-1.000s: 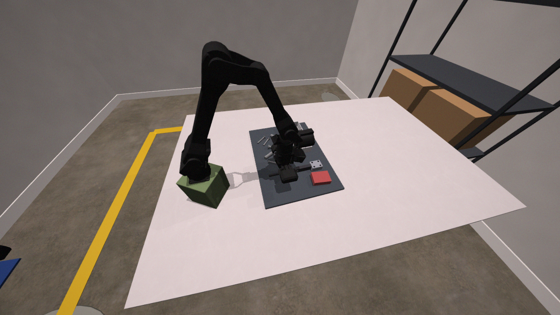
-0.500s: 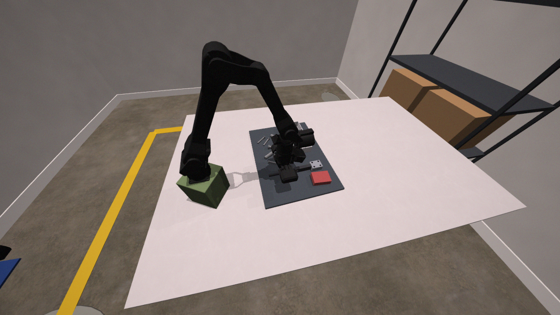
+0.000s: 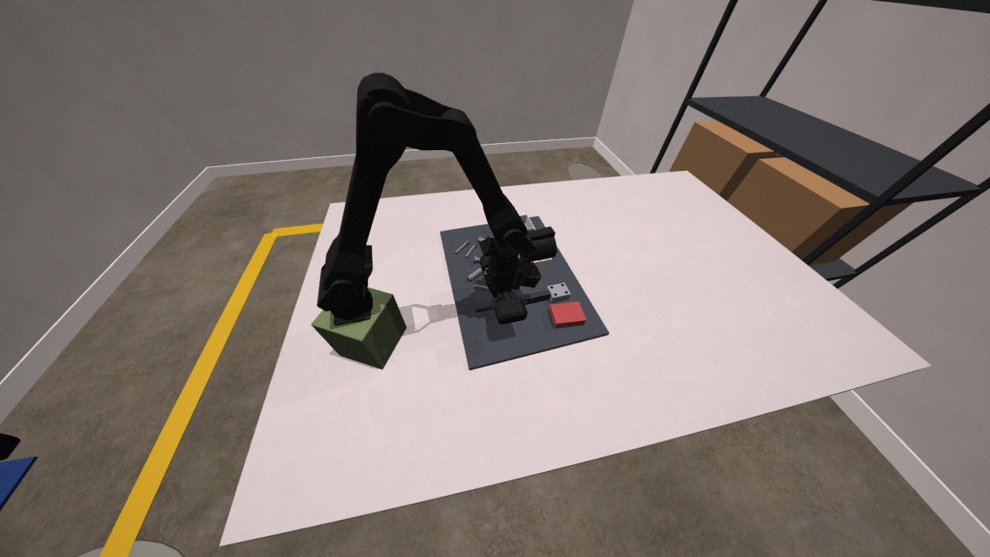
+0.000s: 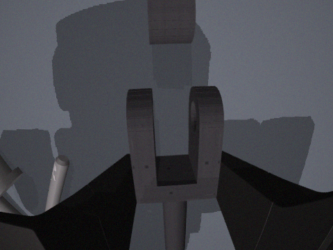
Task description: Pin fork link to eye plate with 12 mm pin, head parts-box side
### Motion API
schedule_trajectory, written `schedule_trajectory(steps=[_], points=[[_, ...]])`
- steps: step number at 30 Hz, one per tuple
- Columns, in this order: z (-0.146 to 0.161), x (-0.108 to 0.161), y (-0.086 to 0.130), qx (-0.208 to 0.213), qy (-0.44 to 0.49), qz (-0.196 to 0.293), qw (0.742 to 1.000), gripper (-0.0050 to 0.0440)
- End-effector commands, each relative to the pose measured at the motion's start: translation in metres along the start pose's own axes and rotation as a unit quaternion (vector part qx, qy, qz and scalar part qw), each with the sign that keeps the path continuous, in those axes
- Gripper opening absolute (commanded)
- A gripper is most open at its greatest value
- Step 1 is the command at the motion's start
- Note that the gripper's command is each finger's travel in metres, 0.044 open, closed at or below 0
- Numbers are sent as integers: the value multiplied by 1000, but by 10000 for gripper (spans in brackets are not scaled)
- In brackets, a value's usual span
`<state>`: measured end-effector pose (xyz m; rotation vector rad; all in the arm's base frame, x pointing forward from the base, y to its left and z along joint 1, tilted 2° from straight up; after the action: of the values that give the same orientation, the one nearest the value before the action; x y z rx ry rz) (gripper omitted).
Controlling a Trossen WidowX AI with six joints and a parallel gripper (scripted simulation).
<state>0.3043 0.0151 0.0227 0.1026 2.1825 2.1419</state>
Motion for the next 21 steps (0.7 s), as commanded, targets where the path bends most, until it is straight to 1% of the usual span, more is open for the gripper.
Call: schedule_trajectory(steps=[1,21], points=[[1,-4,2,-2,-2,-9,1000,124],[2,-10,3,-2,-2,-9,1000,124]])
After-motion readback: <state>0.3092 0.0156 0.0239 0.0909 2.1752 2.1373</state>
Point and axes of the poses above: the point midway between the two fingers, 35 mm back from their tips, its own y axis back along the fingers, its own z axis across the jaws, x = y × z, the point moved 10 cm from there along y, back along the fingers, and after that the axes turned 6 degrees about -y, right-handed, at the moved point
